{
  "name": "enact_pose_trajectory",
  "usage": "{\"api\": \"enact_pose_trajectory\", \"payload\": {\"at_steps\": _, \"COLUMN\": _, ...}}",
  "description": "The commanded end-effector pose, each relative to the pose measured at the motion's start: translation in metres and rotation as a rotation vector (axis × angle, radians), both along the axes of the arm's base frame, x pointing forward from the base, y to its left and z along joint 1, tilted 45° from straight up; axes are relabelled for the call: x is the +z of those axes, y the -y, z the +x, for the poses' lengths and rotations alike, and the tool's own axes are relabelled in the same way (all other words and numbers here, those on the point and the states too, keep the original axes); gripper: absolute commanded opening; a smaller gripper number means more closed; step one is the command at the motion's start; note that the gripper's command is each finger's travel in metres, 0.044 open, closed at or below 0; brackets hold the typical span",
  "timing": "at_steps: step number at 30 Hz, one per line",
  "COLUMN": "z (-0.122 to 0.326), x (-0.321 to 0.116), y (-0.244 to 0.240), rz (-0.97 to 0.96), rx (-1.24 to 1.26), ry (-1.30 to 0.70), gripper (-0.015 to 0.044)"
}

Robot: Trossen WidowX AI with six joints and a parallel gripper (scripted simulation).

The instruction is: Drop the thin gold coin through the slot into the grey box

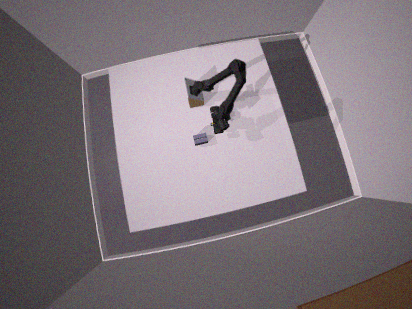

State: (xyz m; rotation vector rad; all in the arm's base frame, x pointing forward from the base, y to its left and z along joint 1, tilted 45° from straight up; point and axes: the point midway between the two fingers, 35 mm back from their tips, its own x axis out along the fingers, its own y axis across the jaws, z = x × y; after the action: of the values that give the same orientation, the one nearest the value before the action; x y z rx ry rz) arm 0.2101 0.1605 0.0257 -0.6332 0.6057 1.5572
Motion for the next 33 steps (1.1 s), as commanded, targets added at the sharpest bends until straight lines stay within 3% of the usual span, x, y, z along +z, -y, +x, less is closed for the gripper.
{"api": "enact_pose_trajectory", "payload": {"at_steps": 1, "z": -0.002, "x": -0.005, "y": -0.004, "rz": -0.004, "rx": -0.001, "ry": -0.005, "gripper": 0.0161}}
{"api": "enact_pose_trajectory", "payload": {"at_steps": 11, "z": -0.005, "x": -0.014, "y": -0.014, "rz": 0.000, "rx": -0.001, "ry": -0.006, "gripper": 0.0161}}
{"api": "enact_pose_trajectory", "payload": {"at_steps": 17, "z": -0.005, "x": -0.014, "y": -0.014, "rz": 0.000, "rx": -0.001, "ry": -0.006, "gripper": 0.0003}}
{"api": "enact_pose_trajectory", "payload": {"at_steps": 33, "z": -0.001, "x": -0.005, "y": -0.002, "rz": -0.007, "rx": -0.001, "ry": -0.004, "gripper": 0.0000}}
